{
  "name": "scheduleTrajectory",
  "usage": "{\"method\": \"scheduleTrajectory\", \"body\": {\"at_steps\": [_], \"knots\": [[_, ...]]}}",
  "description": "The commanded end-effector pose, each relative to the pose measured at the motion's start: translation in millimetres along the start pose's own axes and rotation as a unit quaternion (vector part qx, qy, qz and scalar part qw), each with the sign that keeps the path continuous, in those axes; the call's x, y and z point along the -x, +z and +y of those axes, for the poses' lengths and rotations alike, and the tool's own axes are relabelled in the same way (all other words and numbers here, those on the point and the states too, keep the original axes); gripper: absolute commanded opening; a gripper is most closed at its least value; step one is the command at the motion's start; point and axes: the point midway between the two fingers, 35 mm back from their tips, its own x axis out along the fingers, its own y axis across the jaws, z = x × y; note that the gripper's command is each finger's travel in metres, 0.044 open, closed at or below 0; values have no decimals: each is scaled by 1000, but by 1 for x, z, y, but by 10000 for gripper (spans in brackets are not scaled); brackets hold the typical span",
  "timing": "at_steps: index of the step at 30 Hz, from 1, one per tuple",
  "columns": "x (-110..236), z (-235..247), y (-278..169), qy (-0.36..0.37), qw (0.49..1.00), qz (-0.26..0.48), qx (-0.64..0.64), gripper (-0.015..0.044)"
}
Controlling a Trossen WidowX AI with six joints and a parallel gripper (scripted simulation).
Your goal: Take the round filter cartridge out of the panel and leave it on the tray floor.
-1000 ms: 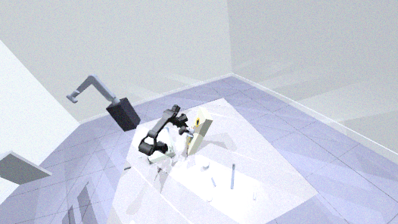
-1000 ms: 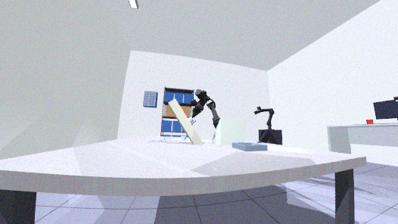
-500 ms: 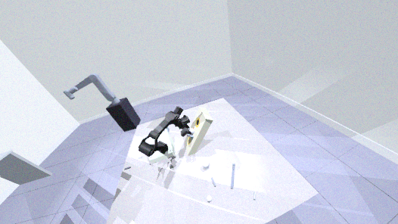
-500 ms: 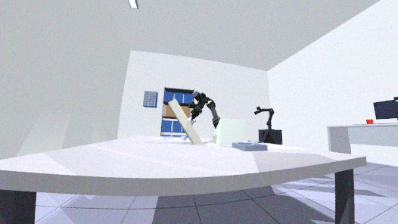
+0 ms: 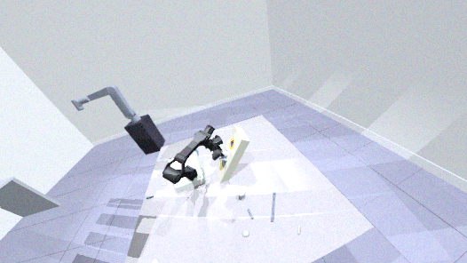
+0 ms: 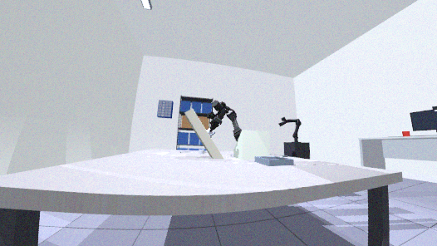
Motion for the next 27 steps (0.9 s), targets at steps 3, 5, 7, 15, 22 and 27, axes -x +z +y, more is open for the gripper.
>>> {"method": "scheduleTrajectory", "body": {"at_steps": [3,5,7,15,22,27], "knots": [[5,0,11,0,1000,0,-1,0],[8,0,18,0,1000,0,-1,0],[10,0,22,0,1000,0,0,0],[41,3,26,5,1000,2,1,0],[75,3,27,4,1000,3,1,0],[99,1,27,1,1000,2,1,0]]}}
